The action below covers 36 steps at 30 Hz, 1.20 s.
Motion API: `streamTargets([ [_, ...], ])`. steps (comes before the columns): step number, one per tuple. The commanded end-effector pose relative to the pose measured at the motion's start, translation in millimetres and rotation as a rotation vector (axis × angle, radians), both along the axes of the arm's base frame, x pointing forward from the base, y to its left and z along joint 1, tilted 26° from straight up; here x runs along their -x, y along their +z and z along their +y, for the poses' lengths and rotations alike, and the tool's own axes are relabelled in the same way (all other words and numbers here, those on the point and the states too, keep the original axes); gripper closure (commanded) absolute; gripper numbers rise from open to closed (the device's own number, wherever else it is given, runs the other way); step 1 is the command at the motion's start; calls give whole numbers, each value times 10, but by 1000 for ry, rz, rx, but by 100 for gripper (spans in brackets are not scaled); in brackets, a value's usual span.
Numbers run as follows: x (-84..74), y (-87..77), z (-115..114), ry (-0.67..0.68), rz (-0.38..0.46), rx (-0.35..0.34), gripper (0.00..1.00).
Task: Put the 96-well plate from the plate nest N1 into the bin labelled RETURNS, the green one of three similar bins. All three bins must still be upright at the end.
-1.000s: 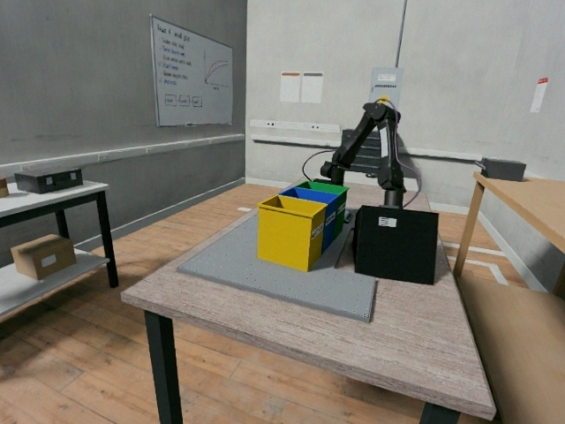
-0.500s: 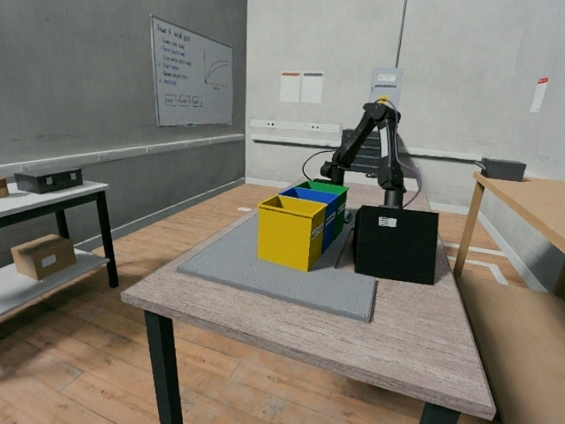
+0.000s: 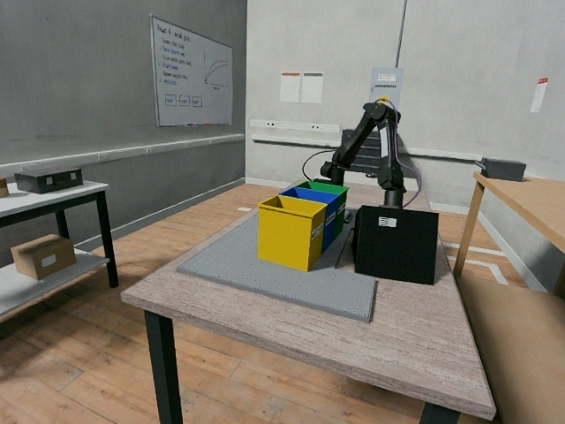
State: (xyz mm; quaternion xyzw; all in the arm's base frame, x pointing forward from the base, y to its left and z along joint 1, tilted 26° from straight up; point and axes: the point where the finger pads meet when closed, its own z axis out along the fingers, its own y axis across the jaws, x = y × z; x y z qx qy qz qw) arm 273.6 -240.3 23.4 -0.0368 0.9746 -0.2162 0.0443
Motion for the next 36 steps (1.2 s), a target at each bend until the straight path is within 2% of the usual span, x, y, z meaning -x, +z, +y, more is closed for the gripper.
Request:
streamTargets([
  [1,-74,-5,29,19,-25,-5,100],
  [24,-74,-5,29,19,-25,-5,100],
  [29,-94,138,60,18,-53,9,100],
  [36,-111,332,92,16,-50,15,100],
])
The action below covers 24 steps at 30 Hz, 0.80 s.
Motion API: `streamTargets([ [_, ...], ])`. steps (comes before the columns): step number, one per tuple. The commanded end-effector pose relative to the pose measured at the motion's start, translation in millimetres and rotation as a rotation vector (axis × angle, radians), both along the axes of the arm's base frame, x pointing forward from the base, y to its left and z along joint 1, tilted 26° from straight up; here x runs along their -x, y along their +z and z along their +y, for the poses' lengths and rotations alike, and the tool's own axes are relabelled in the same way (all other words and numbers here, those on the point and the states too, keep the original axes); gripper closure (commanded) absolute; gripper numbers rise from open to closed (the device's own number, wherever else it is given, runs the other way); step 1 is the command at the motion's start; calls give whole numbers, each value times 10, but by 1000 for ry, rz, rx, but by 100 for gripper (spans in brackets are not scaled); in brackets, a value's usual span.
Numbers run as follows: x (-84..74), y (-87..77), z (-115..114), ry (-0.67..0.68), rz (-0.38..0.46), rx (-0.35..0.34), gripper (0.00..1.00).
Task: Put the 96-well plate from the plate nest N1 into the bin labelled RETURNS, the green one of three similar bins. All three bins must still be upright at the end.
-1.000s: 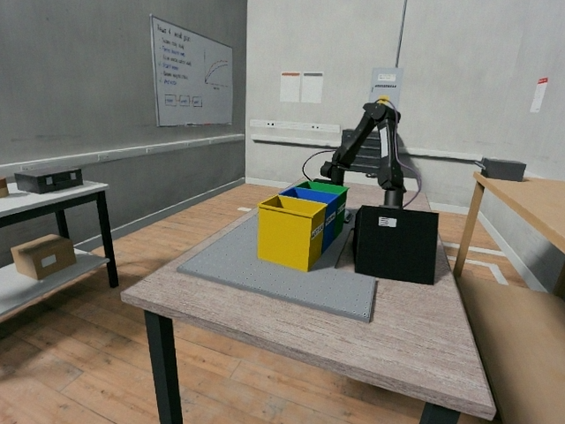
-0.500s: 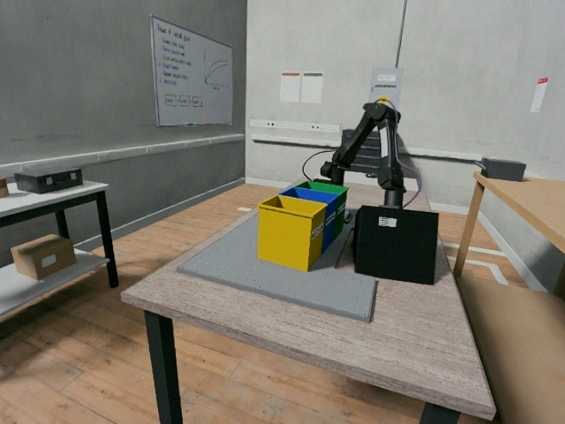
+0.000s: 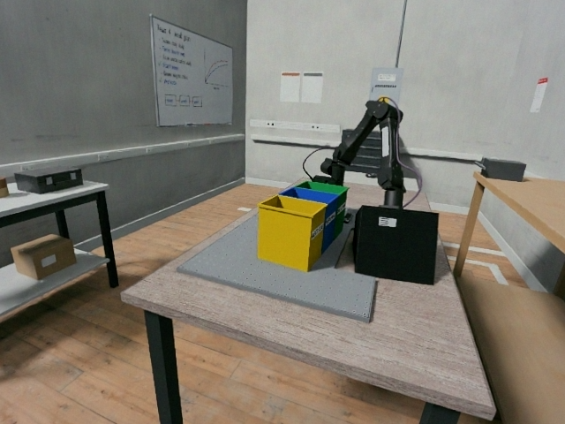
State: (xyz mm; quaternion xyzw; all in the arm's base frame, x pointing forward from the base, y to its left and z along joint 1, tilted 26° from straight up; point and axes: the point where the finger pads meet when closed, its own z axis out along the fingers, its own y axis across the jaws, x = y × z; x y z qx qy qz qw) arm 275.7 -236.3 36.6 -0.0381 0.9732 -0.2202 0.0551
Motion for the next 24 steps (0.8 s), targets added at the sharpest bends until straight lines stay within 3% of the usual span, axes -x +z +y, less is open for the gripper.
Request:
streamTargets([
  [1,-86,215,57,8,-28,8,100],
  [24,-33,502,190,7,-27,11,100],
])
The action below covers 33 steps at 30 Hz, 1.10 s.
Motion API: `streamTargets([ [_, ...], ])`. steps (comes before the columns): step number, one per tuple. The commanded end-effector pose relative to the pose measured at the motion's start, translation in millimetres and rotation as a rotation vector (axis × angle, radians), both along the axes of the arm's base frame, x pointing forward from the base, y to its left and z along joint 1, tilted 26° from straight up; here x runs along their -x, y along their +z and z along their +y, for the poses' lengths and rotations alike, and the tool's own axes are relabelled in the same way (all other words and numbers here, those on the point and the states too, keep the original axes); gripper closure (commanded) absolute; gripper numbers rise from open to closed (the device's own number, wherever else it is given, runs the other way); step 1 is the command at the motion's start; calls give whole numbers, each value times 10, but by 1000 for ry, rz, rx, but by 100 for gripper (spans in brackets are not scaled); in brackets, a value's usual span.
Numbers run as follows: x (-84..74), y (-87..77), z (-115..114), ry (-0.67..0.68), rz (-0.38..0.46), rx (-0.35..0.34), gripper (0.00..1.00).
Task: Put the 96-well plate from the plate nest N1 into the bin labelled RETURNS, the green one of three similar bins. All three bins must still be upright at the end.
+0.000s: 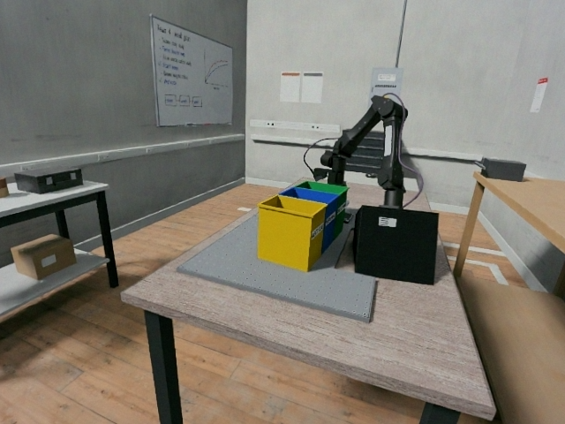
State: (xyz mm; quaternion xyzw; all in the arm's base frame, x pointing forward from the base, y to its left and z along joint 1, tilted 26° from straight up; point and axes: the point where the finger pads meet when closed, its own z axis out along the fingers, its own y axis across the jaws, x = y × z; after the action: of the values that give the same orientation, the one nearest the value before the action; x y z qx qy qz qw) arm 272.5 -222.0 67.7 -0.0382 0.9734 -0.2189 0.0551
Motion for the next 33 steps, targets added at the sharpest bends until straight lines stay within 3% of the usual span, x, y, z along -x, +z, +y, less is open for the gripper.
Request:
streamTargets([
  [1,-62,206,55,7,-27,13,100],
  [33,13,625,260,7,-28,12,100],
])
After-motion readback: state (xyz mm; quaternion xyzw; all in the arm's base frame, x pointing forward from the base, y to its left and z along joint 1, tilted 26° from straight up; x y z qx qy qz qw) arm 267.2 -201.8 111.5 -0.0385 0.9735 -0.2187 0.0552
